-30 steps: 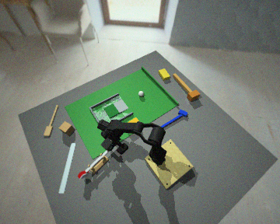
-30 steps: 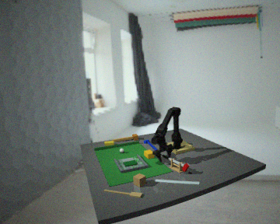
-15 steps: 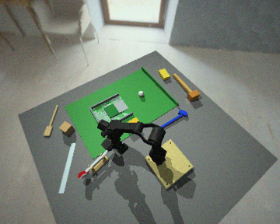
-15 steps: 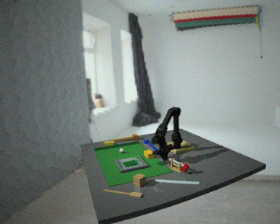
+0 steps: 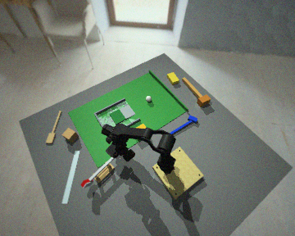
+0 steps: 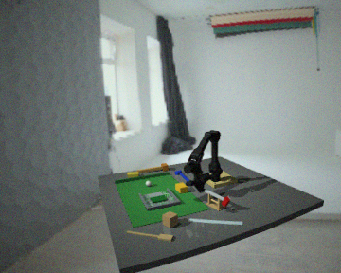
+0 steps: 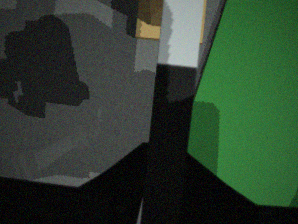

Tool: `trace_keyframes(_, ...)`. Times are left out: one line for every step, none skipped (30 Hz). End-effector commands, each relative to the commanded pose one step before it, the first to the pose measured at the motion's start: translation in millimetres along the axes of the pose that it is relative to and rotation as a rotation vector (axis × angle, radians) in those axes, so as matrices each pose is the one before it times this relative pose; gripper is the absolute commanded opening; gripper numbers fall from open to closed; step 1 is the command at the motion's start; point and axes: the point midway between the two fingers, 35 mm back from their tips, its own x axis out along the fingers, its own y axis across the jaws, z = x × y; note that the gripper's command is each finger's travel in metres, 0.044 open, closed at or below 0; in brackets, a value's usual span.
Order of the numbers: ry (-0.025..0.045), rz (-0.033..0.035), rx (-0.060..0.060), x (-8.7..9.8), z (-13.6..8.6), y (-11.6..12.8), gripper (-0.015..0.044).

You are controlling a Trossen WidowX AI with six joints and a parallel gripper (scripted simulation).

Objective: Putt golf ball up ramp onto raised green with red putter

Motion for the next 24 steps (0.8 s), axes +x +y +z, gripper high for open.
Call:
trace_keyframes(-0.01297, -0.02084, -0.0107, -24.47, 9.11, -5.24, 0.0000)
trace_keyframes(0.00002, 0.00011, 0.0001, -5.47, 1.45, -0.04, 0.0000)
trace_keyframes(0.00002, 0.00012, 0.0001, -5.50, 1.43, 0.09, 0.0000)
trace_keyframes(0.00003, 0.00013, 0.0001, -5.53, 1.40, 0.22, 0.0000)
trace_keyframes(0.00003, 0.00014, 0.0001, -5.57, 1.37, 0.34, 0.0000)
trace_keyframes(0.00003, 0.00015, 0.0001, -5.59, 1.33, 0.47, 0.0000)
trace_keyframes(0.00003, 0.00016, 0.0001, -5.62, 1.30, 0.60, 0.0000)
trace_keyframes(0.00004, 0.00017, 0.0001, -5.64, 1.27, 0.73, 0.0000)
trace_keyframes(0.00004, 0.00018, 0.0001, -5.65, 1.23, 0.86, 0.0000)
trace_keyframes(0.00003, 0.00015, 0.0001, -4.53, 0.96, 0.78, 0.0000)
trace_keyframes(0.00002, 0.00010, 0.0001, -2.75, 0.57, 0.51, 0.0000)
trace_keyframes(0.00001, 0.00003, 0.0000, -0.92, 0.19, 0.18, 0.0000)
trace_keyframes(0.00000, 0.00000, 0.0000, 0.00, 0.00, 0.00, 0.0000)
trace_keyframes(0.00000, 0.00000, 0.0000, 0.00, 0.00, 0.00, 0.0000)
trace_keyframes(0.01017, 0.00224, 0.0077, 7.20, -3.64, -0.42, 0.0000)
trace_keyframes(0.00104, -0.00159, 0.0060, -0.43, -1.08, -0.93, 0.0000)
trace_keyframes(0.00173, -0.00264, 0.0100, -0.71, -1.80, -1.54, 0.0000)
trace_keyframes(0.00241, -0.00369, 0.0140, -0.99, -2.53, -2.17, 0.0000)
trace_keyframes(0.00309, -0.00472, 0.0180, -1.27, -3.25, -2.79, 0.0000)
trace_keyframes(0.00375, -0.00575, 0.0221, -1.54, -3.99, -3.43, 0.0000)
trace_keyframes(0.00410, -0.00629, 0.0243, -1.68, -4.39, -3.80, 0.0000)
trace_keyframes(0.00408, -0.00627, 0.0244, -1.67, -4.41, -3.84, 0.0000)
trace_keyframes(0.00405, -0.00624, 0.0244, -1.65, -4.42, -3.87, 0.0000)
trace_keyframes(0.00403, -0.00620, 0.0244, -1.63, -4.42, -3.91, 0.0000)
